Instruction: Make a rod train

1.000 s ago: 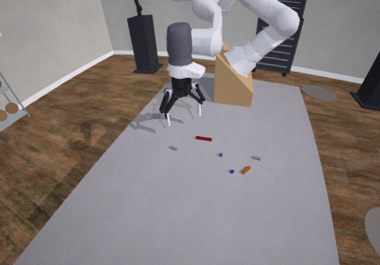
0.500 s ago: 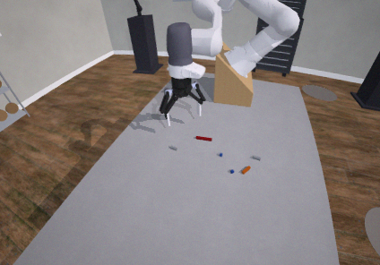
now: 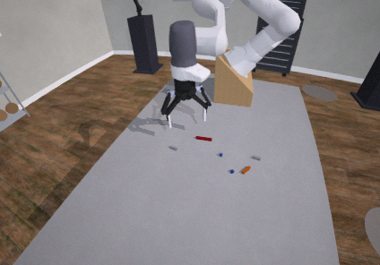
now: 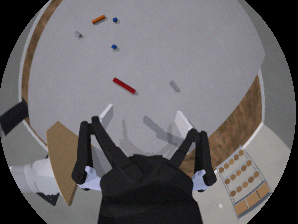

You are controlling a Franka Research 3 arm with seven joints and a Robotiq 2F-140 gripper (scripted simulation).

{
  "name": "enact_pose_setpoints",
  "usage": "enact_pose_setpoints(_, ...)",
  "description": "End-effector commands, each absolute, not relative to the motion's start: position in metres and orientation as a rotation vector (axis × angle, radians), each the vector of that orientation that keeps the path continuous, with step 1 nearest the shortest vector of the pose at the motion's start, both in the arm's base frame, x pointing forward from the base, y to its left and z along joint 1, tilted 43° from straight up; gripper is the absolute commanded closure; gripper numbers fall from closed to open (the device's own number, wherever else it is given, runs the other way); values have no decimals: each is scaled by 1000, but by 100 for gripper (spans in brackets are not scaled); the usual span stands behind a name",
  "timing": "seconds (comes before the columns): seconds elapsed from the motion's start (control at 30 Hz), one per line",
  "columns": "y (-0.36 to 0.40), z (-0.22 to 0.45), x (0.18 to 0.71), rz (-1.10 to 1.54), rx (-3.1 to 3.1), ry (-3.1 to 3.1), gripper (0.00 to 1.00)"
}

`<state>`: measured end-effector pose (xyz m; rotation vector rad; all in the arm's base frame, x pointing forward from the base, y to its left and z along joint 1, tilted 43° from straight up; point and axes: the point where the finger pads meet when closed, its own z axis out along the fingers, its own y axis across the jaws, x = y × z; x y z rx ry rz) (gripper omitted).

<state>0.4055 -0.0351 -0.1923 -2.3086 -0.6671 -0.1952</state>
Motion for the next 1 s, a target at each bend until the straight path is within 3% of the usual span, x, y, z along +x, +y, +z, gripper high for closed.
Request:
enact_pose_setpoints(0.0,-34,-186,414,-124,-2361,-470,0)
enact_pose_setpoints(0.97,-8,-151,457,48,-2409,-26,0)
